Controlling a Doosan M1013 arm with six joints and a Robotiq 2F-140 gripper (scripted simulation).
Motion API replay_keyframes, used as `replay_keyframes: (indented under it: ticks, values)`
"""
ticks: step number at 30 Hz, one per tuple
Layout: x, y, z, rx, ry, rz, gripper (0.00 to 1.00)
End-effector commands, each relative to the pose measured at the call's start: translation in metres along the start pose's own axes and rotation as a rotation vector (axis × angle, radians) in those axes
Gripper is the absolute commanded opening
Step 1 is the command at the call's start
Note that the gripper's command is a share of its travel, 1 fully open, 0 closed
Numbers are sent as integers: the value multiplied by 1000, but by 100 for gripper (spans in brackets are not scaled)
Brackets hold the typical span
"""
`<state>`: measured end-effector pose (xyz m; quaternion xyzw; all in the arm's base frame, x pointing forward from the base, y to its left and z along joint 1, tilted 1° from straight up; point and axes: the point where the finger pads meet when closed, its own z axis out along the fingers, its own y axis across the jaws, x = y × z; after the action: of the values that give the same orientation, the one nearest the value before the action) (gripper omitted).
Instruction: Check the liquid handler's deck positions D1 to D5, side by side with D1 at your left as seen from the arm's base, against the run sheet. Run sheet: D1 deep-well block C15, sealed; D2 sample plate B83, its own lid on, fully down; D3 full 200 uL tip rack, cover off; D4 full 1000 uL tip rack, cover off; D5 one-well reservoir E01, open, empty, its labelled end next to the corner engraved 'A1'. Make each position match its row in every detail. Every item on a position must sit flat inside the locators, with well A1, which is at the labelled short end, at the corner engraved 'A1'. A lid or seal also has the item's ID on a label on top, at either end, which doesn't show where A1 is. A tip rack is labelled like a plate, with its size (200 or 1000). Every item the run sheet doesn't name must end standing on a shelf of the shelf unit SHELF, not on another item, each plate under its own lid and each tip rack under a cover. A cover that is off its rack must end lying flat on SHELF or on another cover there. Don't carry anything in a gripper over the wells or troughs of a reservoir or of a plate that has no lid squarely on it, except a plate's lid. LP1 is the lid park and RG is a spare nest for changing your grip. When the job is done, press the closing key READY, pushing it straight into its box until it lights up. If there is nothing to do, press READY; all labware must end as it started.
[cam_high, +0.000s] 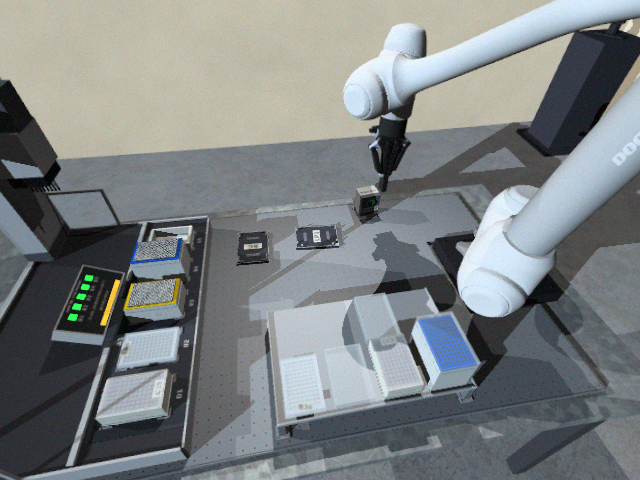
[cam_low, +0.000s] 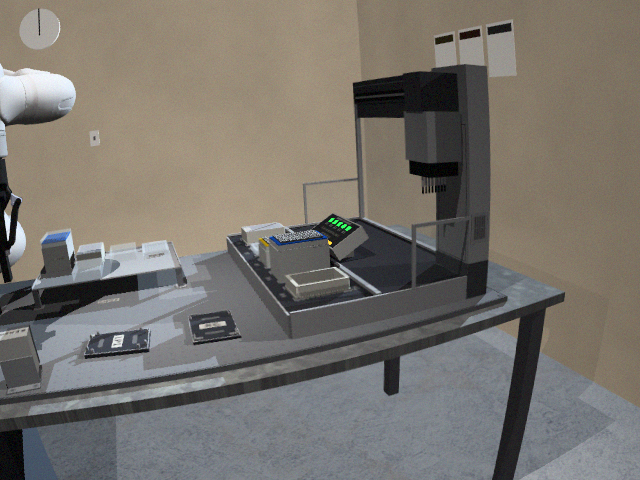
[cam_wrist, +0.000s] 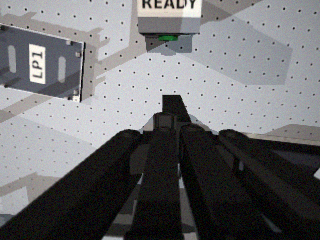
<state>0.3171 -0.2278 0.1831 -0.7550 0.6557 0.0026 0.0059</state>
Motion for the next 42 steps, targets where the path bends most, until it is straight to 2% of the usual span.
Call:
replay_keyframes:
  ticks: [1,42]
  values:
    - [0,0,2,1,0,0,10]
    - [0,0,64,1,1,0,10]
